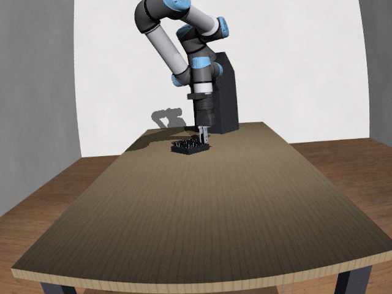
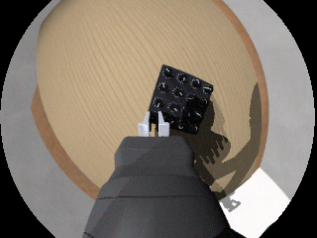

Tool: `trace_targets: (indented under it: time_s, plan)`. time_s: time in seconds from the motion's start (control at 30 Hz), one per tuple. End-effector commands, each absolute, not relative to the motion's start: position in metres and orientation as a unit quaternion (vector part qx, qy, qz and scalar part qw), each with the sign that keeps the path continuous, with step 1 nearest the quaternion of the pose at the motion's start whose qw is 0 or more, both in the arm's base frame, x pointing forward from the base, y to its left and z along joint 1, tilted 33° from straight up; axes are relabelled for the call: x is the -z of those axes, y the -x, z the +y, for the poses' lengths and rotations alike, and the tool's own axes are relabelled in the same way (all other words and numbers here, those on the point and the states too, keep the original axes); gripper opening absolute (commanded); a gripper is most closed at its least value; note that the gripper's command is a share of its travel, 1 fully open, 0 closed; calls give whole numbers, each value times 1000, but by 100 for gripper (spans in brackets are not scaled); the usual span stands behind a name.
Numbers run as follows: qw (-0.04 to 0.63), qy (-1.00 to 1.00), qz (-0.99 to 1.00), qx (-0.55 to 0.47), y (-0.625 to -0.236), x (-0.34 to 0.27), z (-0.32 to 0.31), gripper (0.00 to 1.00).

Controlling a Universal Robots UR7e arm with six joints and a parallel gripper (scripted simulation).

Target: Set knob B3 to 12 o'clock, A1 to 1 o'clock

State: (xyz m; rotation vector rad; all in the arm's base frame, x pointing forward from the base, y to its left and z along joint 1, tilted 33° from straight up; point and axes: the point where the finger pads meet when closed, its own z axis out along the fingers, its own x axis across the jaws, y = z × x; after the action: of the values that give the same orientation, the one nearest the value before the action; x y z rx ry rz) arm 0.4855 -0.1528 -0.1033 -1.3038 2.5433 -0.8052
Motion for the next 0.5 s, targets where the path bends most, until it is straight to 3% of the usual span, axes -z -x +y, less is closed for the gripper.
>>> trace_targets:
  time_s: [0.0,0.47]
  plan:
    - [97,397,873,267,-486,103,-153,30]
    - [114,340,896,260,-486,103,-153,30]
